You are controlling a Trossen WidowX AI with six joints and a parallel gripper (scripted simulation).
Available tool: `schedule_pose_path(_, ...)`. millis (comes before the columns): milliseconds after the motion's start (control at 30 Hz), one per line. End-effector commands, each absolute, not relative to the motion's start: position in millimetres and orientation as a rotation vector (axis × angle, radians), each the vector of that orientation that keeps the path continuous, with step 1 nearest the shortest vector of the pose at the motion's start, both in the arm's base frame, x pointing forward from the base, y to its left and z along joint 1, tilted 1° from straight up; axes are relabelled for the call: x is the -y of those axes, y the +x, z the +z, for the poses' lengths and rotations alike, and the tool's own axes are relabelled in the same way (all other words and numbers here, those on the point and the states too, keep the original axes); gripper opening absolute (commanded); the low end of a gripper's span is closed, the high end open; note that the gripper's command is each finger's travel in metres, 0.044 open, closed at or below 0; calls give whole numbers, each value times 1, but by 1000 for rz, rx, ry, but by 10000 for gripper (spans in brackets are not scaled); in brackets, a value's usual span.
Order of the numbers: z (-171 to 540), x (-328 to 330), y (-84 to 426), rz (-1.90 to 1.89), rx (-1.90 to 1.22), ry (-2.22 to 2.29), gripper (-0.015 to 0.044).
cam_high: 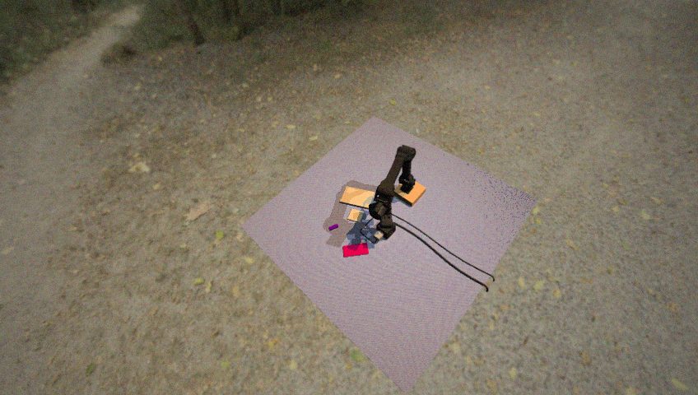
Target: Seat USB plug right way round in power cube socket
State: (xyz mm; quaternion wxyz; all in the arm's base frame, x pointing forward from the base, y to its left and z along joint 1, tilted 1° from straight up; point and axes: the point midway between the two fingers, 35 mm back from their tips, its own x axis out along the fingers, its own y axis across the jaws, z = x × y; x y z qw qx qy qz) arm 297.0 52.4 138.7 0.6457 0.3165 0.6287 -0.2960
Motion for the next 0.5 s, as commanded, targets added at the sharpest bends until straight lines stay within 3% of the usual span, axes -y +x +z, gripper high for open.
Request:
schedule_pose_path(0, 138, -52, 297, -767, -1399, 815, 0)
schedule_pose_path(467, 138, -52, 297, -1041, -1275, 1097, 0)
